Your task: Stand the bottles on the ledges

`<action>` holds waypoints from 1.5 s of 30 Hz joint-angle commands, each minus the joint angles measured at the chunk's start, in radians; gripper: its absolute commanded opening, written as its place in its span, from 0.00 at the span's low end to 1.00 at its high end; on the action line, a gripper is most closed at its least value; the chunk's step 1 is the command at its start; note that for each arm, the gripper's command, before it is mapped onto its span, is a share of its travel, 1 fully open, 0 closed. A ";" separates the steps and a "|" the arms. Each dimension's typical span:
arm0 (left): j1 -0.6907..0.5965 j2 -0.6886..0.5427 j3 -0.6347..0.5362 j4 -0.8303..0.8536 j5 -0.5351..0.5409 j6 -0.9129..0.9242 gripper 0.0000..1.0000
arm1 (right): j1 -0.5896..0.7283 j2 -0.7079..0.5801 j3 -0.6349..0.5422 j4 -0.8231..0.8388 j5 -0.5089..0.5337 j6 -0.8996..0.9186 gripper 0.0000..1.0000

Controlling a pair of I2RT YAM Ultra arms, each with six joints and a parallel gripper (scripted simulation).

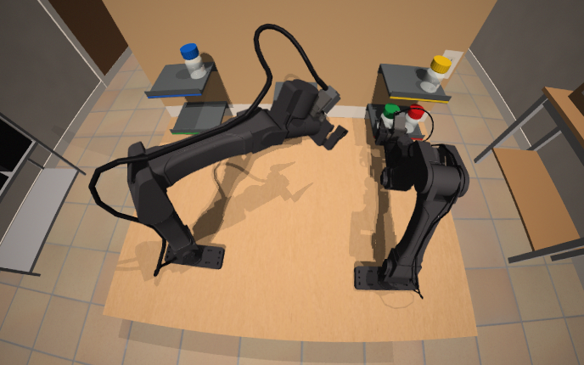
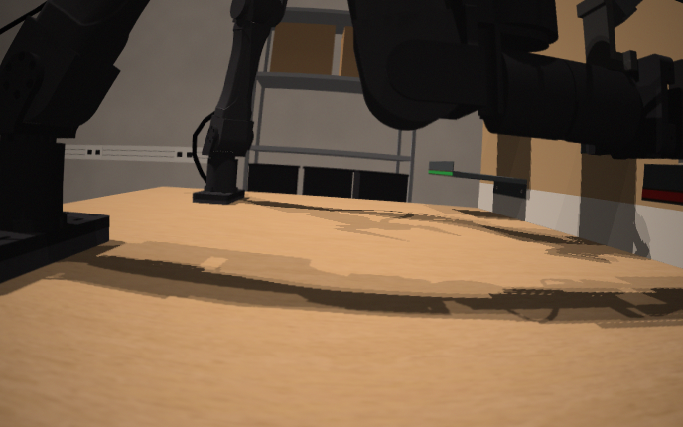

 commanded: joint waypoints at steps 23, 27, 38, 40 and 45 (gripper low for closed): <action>-0.002 -0.008 0.030 -0.005 -0.002 -0.002 1.00 | -0.002 -0.252 0.048 -0.268 -0.018 -0.002 0.50; -0.002 -0.008 0.030 -0.005 -0.002 -0.002 1.00 | -0.002 -0.254 0.032 -0.253 -0.018 -0.002 0.50; -0.002 -0.008 0.030 -0.005 -0.002 -0.002 1.00 | -0.010 -0.272 -0.013 -0.225 -0.010 -0.002 0.50; -0.002 -0.008 0.030 -0.005 -0.002 -0.002 1.00 | -0.011 -0.279 -0.025 -0.218 -0.007 -0.002 0.50; -0.002 -0.008 0.030 -0.005 -0.002 -0.002 1.00 | -0.012 -0.302 -0.062 -0.202 0.000 -0.001 0.50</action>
